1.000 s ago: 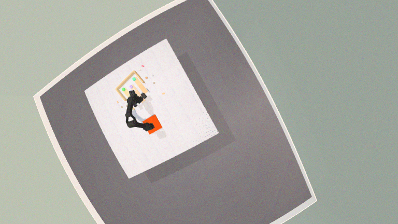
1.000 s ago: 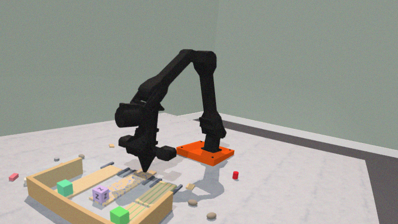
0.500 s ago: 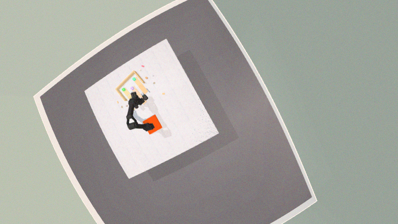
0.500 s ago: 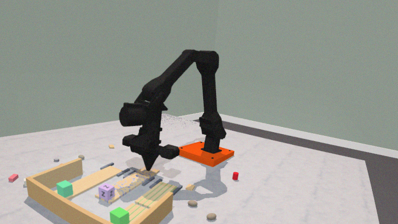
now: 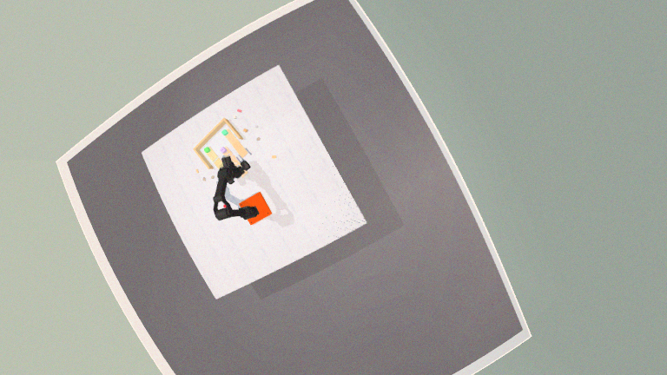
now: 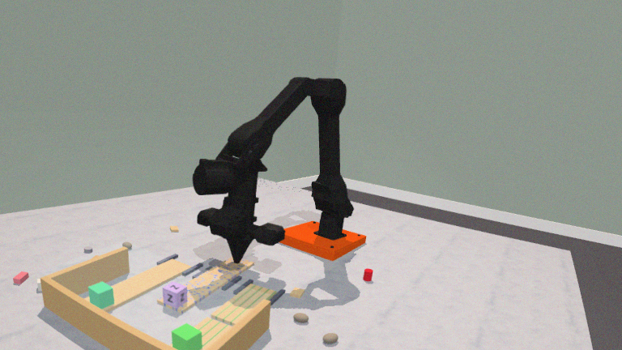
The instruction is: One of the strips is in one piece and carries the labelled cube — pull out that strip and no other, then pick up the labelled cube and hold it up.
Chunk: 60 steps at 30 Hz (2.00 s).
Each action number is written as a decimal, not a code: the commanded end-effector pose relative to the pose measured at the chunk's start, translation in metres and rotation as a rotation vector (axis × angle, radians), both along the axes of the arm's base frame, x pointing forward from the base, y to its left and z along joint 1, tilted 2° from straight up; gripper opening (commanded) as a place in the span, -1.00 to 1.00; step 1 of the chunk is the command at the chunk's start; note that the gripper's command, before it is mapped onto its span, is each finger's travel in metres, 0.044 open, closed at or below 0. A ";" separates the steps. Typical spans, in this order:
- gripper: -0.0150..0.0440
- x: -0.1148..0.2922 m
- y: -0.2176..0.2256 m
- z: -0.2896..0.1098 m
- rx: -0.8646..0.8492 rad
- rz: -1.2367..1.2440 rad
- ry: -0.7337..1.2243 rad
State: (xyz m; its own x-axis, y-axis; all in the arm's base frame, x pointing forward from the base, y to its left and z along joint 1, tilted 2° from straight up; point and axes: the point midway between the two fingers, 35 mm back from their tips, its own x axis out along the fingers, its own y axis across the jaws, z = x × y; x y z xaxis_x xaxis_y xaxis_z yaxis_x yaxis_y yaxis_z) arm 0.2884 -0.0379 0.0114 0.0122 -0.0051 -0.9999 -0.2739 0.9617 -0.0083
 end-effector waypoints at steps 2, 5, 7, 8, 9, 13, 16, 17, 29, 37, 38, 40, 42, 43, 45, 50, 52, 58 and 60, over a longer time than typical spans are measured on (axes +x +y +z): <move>-0.49 -0.015 -0.005 -0.004 -0.004 -0.001 0.024; -0.49 -0.020 -0.006 -0.004 -0.004 -0.001 0.024; -0.49 -0.022 -0.007 -0.004 -0.004 -0.001 0.024; -0.49 -0.024 -0.007 -0.004 -0.004 -0.001 0.025; -0.49 -0.025 -0.008 -0.004 -0.004 -0.001 0.025; -0.49 -0.031 -0.010 -0.004 -0.004 -0.001 0.025; -0.49 -0.035 -0.011 -0.004 -0.005 -0.001 0.026; -0.49 -0.036 -0.011 -0.004 -0.005 -0.001 0.026; -0.49 -0.052 -0.017 -0.004 -0.005 -0.001 0.027; -0.49 -0.063 -0.020 -0.004 -0.006 -0.001 0.028; -0.49 -0.064 -0.021 -0.004 -0.006 -0.001 0.029; -0.49 -0.067 -0.021 -0.004 -0.006 -0.001 0.029; -0.49 -0.069 -0.022 -0.004 -0.006 -0.001 0.029; -0.49 -0.071 -0.023 -0.004 -0.006 -0.001 0.029; -0.49 -0.073 -0.024 -0.004 -0.006 -0.001 0.029; -0.49 -0.081 -0.026 -0.004 -0.006 -0.001 0.030; -0.49 -0.083 -0.027 -0.004 -0.006 -0.001 0.030; -0.49 -0.085 -0.027 -0.004 -0.007 -0.001 0.031; -0.49 -0.085 -0.027 -0.004 -0.007 -0.001 0.031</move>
State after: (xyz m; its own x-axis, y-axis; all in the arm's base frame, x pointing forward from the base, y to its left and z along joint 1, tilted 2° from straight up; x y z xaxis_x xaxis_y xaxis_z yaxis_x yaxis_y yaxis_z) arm 0.2134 -0.0639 0.0116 0.0096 -0.0066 -0.9999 -0.2735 0.9618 -0.0090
